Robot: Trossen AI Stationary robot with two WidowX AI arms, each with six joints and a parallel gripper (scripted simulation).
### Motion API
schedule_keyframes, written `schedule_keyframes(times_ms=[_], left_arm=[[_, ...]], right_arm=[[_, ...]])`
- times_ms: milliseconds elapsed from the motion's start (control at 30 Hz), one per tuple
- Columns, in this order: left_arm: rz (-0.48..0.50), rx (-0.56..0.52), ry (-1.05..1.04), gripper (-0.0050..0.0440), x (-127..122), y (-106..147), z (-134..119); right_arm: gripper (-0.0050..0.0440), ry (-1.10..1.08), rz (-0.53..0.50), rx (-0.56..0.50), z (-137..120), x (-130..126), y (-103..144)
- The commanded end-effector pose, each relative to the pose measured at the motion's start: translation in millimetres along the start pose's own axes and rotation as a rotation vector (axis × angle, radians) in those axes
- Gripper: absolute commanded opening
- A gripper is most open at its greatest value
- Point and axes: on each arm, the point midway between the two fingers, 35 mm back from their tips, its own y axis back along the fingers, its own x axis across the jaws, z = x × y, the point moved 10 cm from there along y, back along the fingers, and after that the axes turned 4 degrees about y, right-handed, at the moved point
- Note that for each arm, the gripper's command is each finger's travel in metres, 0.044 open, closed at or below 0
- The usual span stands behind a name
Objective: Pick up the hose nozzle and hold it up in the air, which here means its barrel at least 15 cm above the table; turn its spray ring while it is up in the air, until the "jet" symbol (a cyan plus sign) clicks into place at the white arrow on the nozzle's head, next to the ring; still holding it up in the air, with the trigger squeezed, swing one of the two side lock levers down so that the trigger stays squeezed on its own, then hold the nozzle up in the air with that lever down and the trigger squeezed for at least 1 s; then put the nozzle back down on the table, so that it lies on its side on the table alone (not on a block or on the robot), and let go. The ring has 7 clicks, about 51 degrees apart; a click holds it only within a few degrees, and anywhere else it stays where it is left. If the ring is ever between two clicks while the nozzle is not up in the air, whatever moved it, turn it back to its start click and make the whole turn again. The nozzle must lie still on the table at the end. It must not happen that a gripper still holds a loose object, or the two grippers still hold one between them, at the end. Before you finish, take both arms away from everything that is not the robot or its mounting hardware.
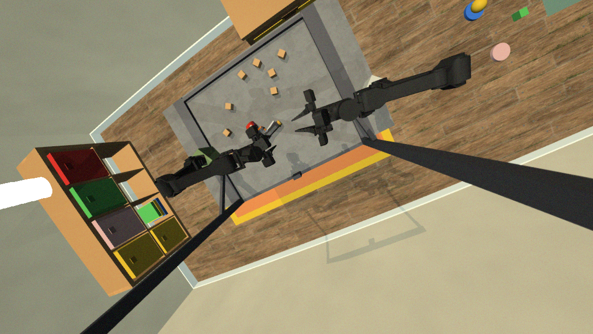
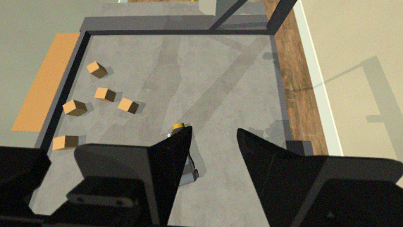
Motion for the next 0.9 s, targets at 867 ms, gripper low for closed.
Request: schedule_keyframes(times_ms=[867], left_arm=[[-0.238,-0.771,-0.272,0.0233,-15,151,-73]], right_arm=[[0.0172,0.001,-0.004,-0.019,5,0,2]])
